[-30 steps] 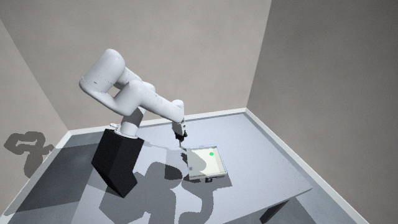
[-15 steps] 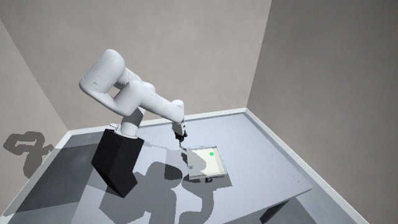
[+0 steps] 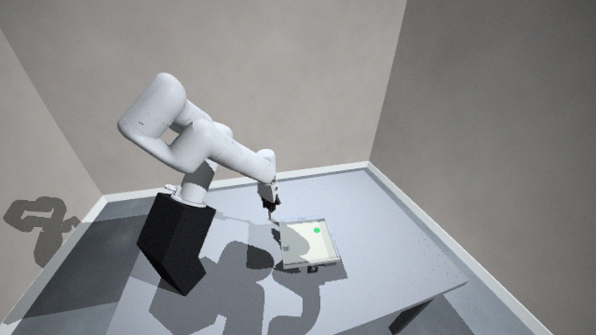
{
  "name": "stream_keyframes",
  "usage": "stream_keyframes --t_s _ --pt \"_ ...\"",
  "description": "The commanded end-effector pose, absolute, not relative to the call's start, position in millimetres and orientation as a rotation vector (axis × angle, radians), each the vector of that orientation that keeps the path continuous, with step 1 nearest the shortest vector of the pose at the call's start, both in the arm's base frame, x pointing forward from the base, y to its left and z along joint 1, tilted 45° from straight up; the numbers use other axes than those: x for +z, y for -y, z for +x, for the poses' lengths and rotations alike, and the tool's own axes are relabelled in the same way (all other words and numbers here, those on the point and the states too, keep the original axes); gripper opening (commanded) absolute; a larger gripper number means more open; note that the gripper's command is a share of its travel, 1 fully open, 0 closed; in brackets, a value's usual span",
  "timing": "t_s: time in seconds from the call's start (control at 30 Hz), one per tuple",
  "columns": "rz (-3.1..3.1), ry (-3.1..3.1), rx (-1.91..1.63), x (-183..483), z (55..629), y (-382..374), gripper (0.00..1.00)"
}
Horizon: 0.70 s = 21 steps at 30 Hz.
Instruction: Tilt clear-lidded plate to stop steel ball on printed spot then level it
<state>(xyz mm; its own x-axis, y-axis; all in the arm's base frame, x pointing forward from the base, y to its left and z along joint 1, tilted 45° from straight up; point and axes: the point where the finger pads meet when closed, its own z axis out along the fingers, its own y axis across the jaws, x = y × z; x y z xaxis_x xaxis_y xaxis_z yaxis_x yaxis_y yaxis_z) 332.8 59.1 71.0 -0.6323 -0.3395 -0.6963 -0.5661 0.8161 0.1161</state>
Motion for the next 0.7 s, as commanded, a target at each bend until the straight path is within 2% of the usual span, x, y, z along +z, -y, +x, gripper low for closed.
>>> stream_keyframes --t_s 0.0,0.67 --pt "-0.662 -2.303 0.425 72.4 333.8 -60.2 0.00" --pt "-0.663 -2.303 0.425 72.1 333.3 -59.7 0.00"
